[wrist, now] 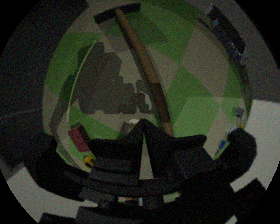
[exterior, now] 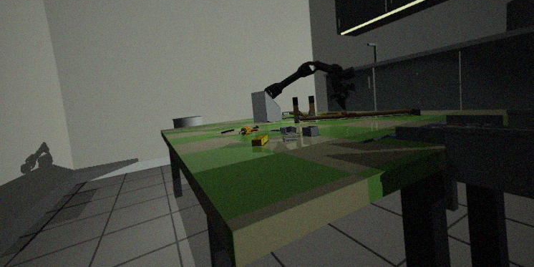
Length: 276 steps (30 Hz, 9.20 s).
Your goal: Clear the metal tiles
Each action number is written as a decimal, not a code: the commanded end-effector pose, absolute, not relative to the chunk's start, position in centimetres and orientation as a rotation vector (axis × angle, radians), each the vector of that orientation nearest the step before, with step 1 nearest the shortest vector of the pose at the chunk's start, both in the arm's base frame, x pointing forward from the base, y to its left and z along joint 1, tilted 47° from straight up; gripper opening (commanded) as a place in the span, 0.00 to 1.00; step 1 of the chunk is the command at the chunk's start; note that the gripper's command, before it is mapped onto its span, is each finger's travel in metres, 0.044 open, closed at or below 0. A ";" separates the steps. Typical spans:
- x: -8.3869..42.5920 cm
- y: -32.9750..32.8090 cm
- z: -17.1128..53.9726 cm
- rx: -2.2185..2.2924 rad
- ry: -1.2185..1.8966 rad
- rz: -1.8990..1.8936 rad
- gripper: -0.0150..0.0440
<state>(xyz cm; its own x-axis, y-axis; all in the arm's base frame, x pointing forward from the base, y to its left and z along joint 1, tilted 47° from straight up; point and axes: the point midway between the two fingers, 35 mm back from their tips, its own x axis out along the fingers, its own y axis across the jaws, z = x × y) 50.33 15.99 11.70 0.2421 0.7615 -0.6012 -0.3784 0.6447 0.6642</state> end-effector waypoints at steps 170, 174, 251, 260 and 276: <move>26.7 26.5 15.5 0.438 1.073 0.814 0.25; 26.1 26.5 15.5 0.441 1.073 0.814 0.25; 31.5 4.2 14.0 0.449 1.162 0.718 0.25; 31.4 1.1 12.7 0.486 1.152 0.718 0.25; 31.4 -0.3 10.8 0.514 1.139 0.716 0.25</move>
